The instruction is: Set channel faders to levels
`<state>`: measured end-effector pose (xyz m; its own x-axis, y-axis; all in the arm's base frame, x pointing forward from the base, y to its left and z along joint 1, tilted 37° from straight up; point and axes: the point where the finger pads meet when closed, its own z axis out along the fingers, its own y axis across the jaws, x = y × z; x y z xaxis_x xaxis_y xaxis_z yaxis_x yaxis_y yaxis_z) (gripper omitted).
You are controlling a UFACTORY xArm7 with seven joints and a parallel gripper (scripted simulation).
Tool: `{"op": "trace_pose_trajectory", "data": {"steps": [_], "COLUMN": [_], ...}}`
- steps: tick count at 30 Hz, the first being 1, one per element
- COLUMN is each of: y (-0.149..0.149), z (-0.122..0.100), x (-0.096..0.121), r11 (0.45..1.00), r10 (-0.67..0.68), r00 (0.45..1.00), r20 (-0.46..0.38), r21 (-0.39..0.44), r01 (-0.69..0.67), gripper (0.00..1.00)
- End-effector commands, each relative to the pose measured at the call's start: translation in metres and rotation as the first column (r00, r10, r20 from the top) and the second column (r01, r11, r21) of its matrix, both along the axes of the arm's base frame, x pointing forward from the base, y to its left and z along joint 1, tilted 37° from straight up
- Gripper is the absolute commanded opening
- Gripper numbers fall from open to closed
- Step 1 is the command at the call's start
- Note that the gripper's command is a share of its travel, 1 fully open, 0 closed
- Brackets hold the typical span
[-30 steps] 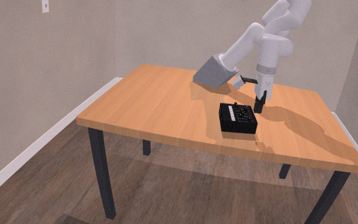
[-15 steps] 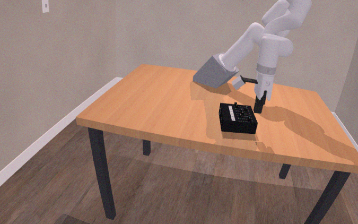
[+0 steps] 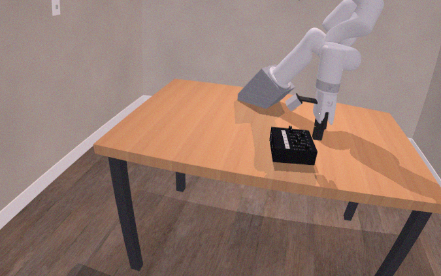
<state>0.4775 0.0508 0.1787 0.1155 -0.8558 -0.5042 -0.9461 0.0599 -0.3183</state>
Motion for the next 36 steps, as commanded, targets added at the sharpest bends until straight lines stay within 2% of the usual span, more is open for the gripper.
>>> {"op": "trace_pose_trajectory", "data": {"steps": [1, 36], "y": [0.0, 0.01], "z": [0.0, -0.015], "x": [0.002, 0.008], "r11": [1.0, 1.0], "r10": [-0.003, -0.003], "r00": [1.0, 1.0], "r20": [0.003, 0.003], "r21": [-0.001, -0.001], "r01": [0.003, 0.003], "gripper": [0.0, 0.0]}}
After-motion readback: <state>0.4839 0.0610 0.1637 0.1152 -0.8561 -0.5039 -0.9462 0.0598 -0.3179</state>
